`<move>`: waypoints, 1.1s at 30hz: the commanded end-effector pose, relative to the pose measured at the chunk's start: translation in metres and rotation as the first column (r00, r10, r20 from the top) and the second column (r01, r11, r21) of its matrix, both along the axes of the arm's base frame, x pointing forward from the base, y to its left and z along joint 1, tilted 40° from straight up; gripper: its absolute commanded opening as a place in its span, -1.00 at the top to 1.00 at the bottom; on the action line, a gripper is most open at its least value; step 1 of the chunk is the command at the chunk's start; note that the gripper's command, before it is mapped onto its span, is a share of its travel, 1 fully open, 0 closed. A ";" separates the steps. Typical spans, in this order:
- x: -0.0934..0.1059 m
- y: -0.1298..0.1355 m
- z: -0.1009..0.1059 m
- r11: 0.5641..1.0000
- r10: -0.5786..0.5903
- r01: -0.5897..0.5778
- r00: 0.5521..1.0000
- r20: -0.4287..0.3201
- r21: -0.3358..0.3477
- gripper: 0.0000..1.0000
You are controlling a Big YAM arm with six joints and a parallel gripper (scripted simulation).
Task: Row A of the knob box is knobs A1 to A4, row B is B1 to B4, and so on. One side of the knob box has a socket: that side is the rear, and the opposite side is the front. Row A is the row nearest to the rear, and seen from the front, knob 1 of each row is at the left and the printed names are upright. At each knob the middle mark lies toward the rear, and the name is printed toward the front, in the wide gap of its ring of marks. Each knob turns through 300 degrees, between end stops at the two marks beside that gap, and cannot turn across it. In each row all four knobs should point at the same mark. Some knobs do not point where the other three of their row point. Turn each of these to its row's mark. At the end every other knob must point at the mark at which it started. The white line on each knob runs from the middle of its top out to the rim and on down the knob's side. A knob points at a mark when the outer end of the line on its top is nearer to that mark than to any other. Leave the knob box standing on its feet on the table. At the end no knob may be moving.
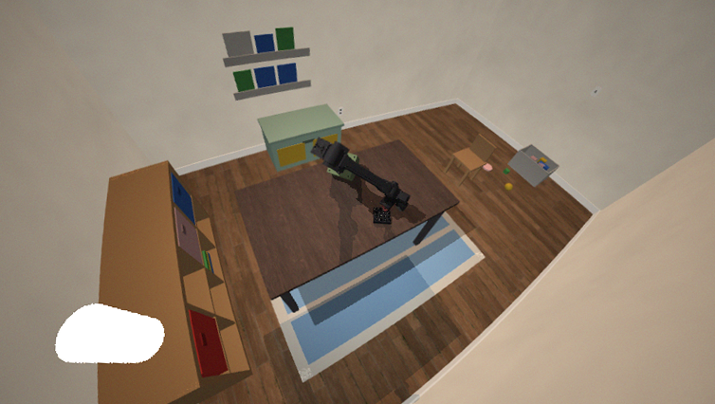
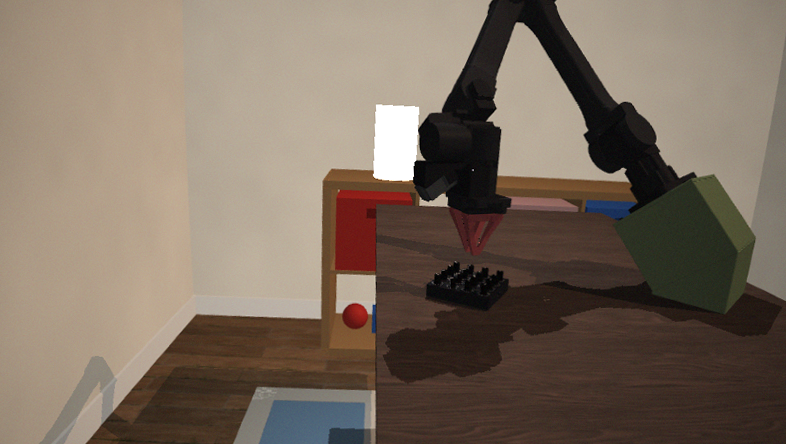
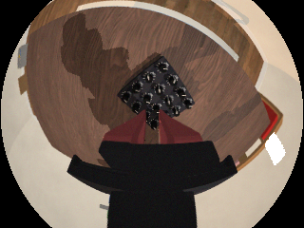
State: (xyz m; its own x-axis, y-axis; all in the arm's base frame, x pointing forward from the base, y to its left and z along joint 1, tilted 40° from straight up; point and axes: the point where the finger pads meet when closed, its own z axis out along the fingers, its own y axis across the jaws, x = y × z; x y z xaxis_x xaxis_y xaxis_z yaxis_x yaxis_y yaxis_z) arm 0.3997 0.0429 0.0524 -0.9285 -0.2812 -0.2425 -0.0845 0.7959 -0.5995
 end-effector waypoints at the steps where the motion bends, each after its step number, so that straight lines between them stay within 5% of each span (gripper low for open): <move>1: 0.021 -0.002 0.020 0.992 -0.113 0.107 0.989 0.093 0.065 0.63; 16: 0.027 -0.004 0.031 0.948 -0.297 0.264 0.934 0.200 0.176 0.63; 33: 0.035 -0.007 0.042 0.841 -0.523 0.428 0.801 0.291 0.332 0.63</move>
State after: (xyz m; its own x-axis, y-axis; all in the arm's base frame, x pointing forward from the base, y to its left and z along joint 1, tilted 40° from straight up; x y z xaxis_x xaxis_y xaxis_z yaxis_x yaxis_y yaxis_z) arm 0.4152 0.0387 0.0734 -0.8222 0.2023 -0.5321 0.4397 0.8193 -0.3679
